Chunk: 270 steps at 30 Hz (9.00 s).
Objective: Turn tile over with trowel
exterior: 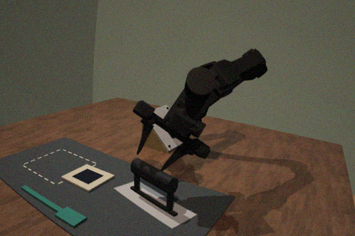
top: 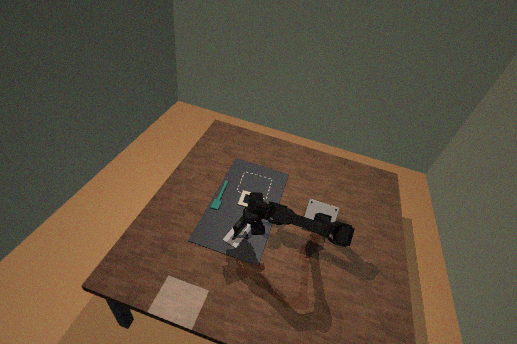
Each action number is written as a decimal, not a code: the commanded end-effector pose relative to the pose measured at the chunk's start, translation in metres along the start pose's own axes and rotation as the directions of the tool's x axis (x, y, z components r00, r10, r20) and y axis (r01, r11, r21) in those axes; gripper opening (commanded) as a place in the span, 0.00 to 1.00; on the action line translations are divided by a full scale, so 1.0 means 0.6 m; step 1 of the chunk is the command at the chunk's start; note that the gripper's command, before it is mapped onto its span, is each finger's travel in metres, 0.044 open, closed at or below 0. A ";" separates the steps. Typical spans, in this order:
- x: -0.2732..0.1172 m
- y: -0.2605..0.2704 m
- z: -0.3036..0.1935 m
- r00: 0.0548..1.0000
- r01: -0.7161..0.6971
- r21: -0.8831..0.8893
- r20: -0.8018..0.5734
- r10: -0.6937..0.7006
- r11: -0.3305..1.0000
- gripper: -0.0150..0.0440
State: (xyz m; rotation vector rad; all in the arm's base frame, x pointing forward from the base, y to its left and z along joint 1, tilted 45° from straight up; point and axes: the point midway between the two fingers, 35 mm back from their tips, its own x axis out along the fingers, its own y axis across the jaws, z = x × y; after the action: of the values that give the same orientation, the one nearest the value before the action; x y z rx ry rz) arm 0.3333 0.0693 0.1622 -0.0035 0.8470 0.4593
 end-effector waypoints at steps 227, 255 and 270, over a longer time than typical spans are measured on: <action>0.079 -0.204 -0.060 0.931 0.244 -0.762 0.358 0.077 0.600 0.25; 0.101 -0.277 -0.108 0.931 0.245 -0.763 0.358 0.076 0.598 0.25; 0.042 -0.229 -0.043 0.931 0.243 -0.763 0.357 0.076 0.599 0.25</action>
State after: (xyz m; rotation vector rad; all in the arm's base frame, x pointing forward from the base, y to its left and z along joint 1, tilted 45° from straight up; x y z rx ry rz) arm 0.3827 -0.0515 0.0856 -0.7851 0.2087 0.7113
